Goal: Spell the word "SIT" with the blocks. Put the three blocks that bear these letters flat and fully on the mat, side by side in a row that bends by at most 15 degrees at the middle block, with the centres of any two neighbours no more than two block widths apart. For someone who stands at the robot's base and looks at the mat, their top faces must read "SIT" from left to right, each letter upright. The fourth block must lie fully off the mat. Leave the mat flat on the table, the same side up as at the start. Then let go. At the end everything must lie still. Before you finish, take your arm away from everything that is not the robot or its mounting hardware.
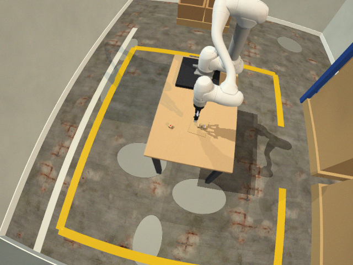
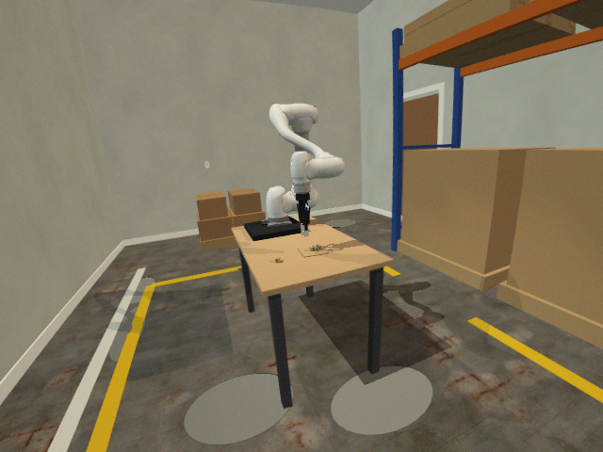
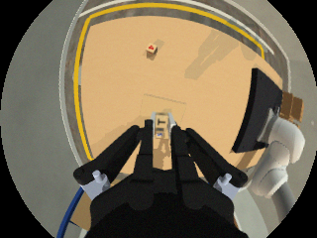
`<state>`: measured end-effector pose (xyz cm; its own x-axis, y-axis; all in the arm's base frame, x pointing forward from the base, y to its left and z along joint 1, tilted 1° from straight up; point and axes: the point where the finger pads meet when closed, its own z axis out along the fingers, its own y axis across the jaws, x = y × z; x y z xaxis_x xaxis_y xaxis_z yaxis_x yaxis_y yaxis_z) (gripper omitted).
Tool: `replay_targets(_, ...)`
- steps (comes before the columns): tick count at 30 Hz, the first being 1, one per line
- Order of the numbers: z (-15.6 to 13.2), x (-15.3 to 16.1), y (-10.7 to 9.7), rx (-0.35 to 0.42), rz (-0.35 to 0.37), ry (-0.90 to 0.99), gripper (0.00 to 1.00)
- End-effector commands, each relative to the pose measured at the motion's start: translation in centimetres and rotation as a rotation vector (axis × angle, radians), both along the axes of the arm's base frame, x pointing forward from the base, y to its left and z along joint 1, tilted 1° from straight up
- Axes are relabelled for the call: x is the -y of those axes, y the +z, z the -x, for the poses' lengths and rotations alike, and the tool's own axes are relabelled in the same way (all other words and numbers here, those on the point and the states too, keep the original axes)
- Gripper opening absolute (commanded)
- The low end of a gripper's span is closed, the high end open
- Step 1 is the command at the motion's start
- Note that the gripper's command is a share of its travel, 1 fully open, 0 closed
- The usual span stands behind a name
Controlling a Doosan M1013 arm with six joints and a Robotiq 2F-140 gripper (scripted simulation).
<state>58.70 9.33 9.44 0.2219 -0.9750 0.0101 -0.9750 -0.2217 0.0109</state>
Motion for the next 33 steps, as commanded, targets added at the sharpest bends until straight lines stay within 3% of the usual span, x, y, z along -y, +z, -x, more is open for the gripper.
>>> replay_targets(1,0.0,0.0,-0.5,0.000,0.000,0.000,0.13)
replay_targets(9,0.0,0.0,-2.8,0.000,0.000,0.000,0.13)
replay_targets(22,0.1,0.1,-8.4,0.000,0.000,0.000,0.13)
replay_targets(33,0.1,0.1,-9.3,0.000,0.000,0.000,0.13)
